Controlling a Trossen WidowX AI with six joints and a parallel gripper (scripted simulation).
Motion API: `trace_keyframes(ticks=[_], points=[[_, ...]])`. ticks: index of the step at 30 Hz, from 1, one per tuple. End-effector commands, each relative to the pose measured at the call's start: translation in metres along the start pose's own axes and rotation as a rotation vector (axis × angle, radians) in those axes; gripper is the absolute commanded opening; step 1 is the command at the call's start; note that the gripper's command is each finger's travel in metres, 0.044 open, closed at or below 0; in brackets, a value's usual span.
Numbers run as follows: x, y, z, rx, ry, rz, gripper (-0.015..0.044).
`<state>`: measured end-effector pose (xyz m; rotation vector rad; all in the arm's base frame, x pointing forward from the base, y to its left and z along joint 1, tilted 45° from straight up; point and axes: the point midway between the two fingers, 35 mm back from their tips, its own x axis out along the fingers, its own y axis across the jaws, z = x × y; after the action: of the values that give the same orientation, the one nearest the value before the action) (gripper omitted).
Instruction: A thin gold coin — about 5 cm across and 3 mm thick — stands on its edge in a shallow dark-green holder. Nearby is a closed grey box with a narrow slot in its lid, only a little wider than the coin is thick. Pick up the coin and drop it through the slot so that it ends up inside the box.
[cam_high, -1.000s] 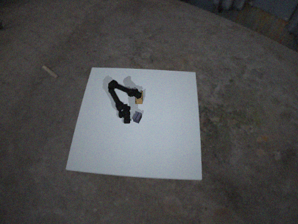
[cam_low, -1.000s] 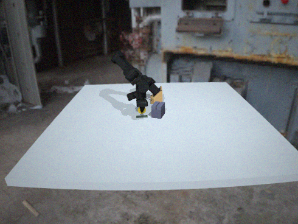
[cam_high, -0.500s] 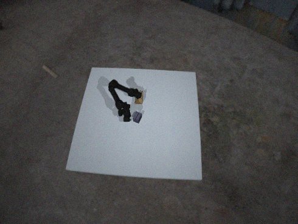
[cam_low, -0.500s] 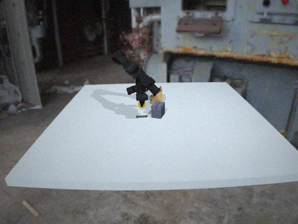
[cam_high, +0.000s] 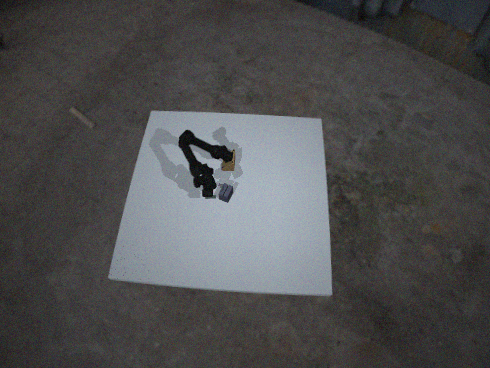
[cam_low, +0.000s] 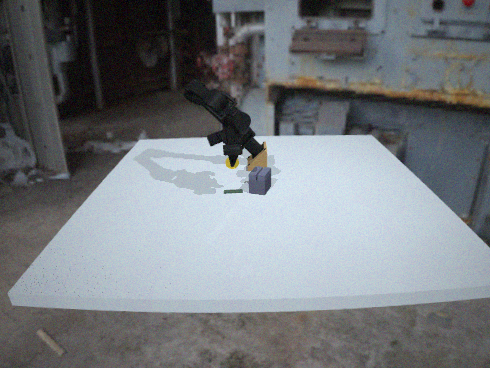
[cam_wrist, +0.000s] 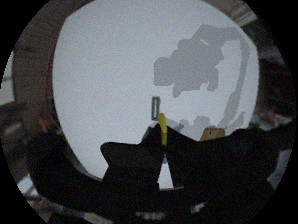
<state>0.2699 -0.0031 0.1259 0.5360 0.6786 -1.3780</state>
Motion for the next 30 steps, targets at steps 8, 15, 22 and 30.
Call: trace_keyframes(ticks=[8, 15, 22, 30], points=[[-0.0036, -0.0007, 0.0010, -0.309, 0.003, 0.002, 0.0000], [-0.0037, -0.0011, 0.0016, -0.547, 0.003, 0.002, 0.0000], [-0.0038, -0.0016, 0.0021, -0.785, 0.003, 0.002, 0.0000], [-0.0039, -0.0021, 0.0027, -1.058, 0.002, 0.003, 0.0000]])
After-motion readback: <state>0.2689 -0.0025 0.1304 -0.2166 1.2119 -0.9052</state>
